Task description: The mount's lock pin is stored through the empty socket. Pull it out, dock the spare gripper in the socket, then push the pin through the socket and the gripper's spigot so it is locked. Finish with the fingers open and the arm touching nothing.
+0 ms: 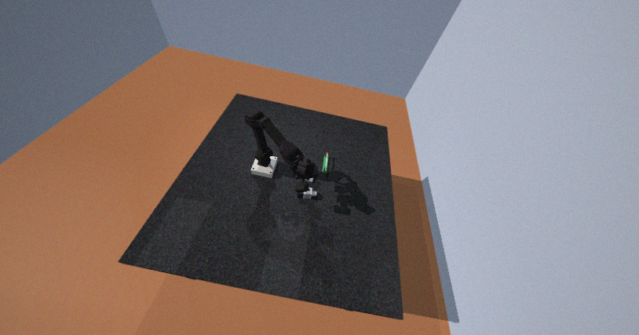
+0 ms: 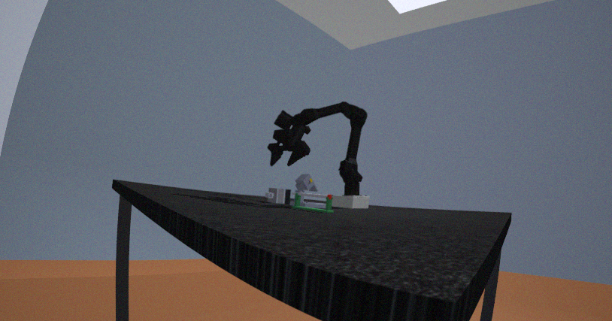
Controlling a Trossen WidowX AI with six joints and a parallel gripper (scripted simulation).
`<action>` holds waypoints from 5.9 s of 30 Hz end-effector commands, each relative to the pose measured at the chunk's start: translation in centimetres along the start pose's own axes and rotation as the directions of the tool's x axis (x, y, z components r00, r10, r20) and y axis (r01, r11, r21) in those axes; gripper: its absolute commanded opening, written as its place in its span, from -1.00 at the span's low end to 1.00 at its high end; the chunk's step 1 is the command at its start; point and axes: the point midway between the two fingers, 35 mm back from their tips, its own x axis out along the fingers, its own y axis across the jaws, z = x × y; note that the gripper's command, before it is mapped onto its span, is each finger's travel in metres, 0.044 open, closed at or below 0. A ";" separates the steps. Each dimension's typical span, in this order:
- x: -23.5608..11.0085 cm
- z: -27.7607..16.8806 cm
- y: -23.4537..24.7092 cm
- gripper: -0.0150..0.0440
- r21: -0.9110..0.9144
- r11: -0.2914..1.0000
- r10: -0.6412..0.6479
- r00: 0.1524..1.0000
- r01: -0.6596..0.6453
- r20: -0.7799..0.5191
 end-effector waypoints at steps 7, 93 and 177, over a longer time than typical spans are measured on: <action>3.2 -1.6 -0.3 1.00 -0.039 0.999 0.005 1.000 -0.005 0.003; 5.1 -2.2 -0.6 -0.49 -0.056 0.998 0.011 1.000 -0.011 -0.002; -1.2 -2.7 12.1 -0.49 0.108 0.991 0.116 0.878 -0.074 -0.464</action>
